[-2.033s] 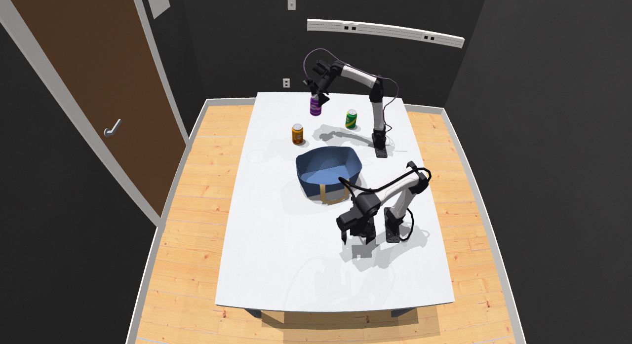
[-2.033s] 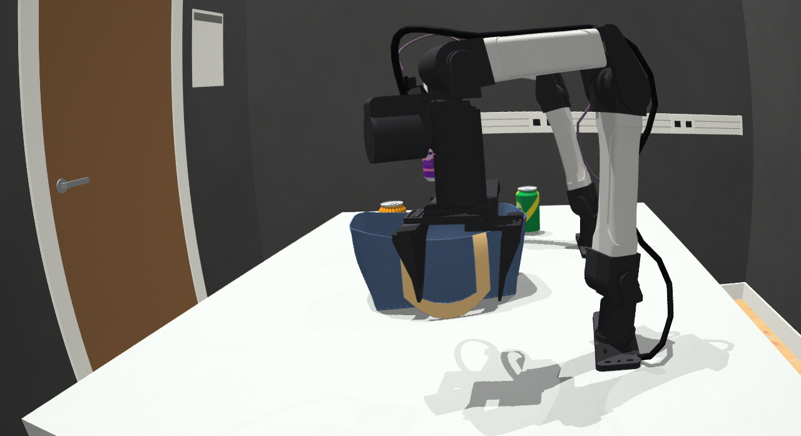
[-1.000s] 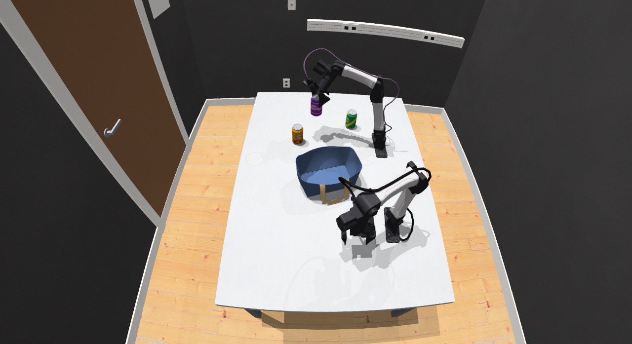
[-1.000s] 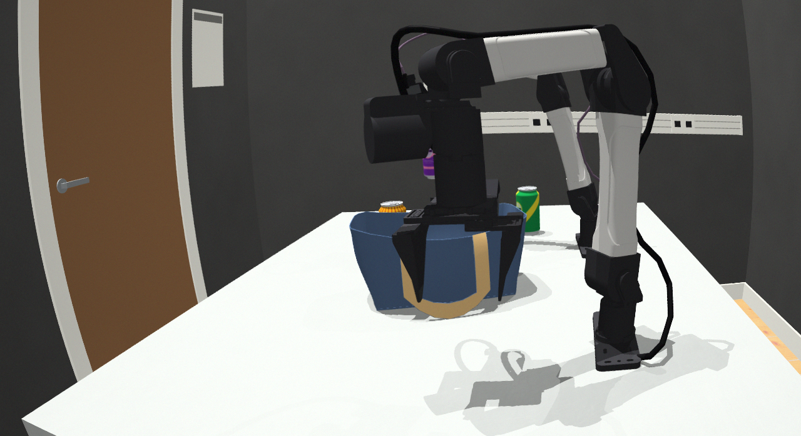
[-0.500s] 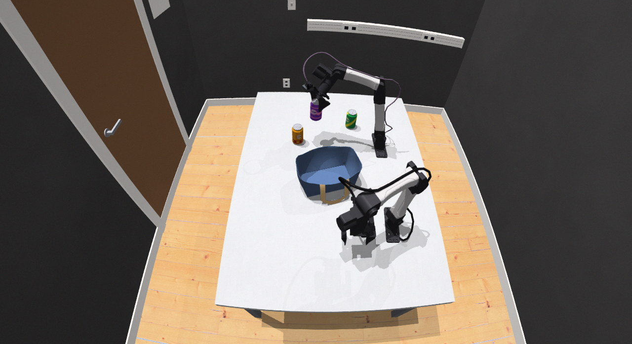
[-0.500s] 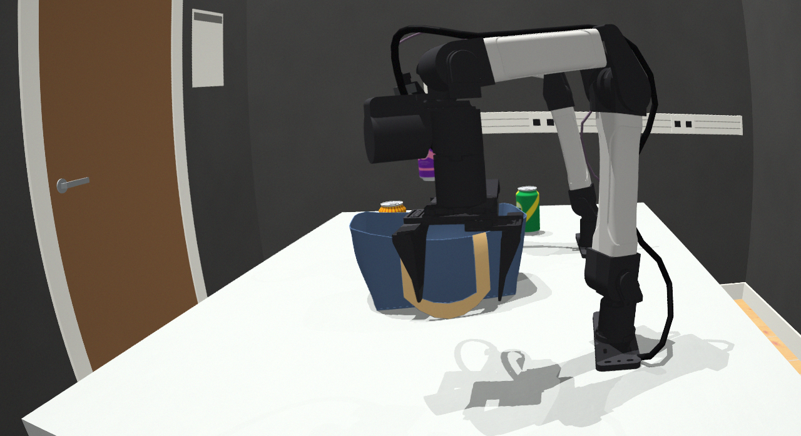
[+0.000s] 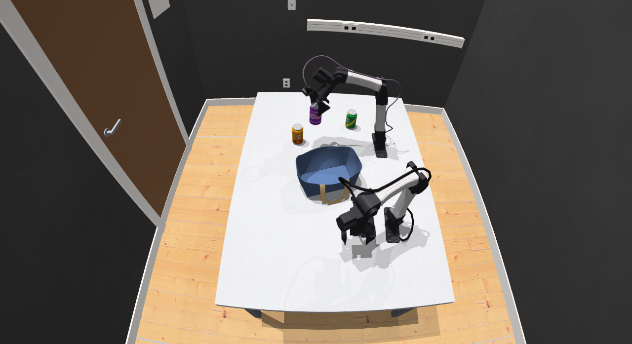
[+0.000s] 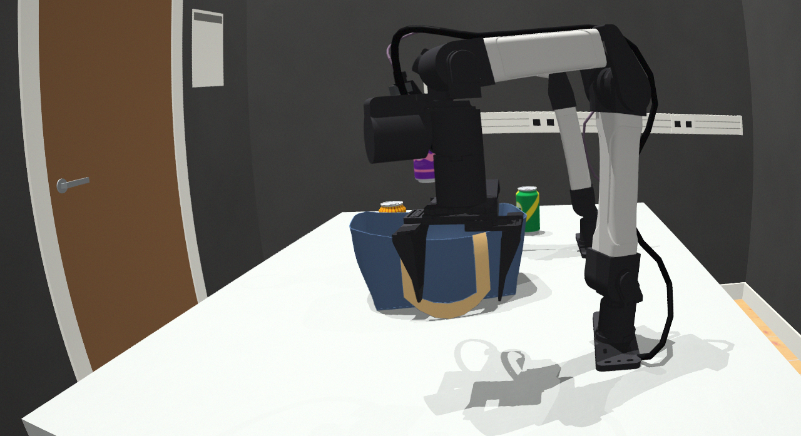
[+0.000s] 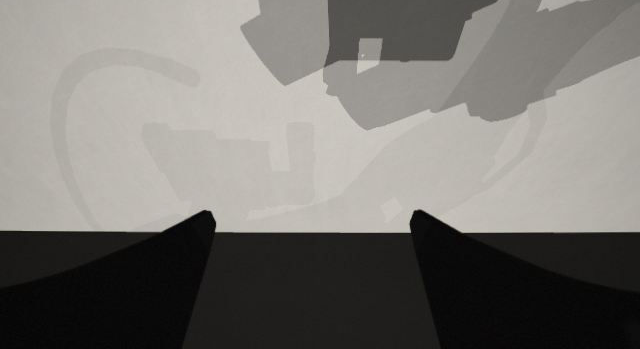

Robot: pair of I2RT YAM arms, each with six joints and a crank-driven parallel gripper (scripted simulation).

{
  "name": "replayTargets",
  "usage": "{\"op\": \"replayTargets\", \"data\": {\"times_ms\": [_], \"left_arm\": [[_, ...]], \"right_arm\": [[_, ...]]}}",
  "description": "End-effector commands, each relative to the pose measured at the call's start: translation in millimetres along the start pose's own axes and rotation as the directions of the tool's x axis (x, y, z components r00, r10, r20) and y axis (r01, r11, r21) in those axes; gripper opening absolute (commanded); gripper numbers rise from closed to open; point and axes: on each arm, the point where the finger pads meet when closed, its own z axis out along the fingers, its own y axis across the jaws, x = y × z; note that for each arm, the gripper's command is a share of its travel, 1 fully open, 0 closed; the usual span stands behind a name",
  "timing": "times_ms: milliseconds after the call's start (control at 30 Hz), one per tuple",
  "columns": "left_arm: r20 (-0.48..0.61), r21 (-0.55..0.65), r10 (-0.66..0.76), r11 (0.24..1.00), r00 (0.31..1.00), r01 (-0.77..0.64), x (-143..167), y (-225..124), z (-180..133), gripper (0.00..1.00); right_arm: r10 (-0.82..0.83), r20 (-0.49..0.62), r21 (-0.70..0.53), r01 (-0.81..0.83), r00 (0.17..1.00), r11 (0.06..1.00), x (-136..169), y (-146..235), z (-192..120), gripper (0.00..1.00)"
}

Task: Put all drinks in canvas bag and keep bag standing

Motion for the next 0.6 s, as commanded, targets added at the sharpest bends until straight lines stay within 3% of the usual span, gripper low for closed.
{"op": "replayTargets", "data": {"times_ms": [0, 333, 400, 567], "left_arm": [[-0.015, -0.046, -0.004, 0.999, 1.0, 0.003, -1, 2, -9, 1.0], [-0.015, -0.046, -0.004, 0.999, 1.0, 0.003, -1, 2, -9, 1.0], [-0.015, -0.046, -0.004, 0.999, 1.0, 0.003, -1, 2, -9, 1.0], [-0.015, -0.046, -0.004, 0.999, 1.0, 0.003, -1, 2, -9, 1.0]], "right_arm": [[-0.03, 0.102, 0.056, 0.025, 0.994, 0.998, -30, 9, -15, 0.74], [-0.047, 0.131, 0.055, 0.04, 0.99, 0.998, -34, 1, -25, 0.74], [-0.04, 0.098, 0.022, 0.038, 0.994, 0.999, -24, 9, -11, 0.74], [-0.056, 0.136, 0.051, 0.049, 0.989, 0.997, -37, 4, -24, 0.74]]}}
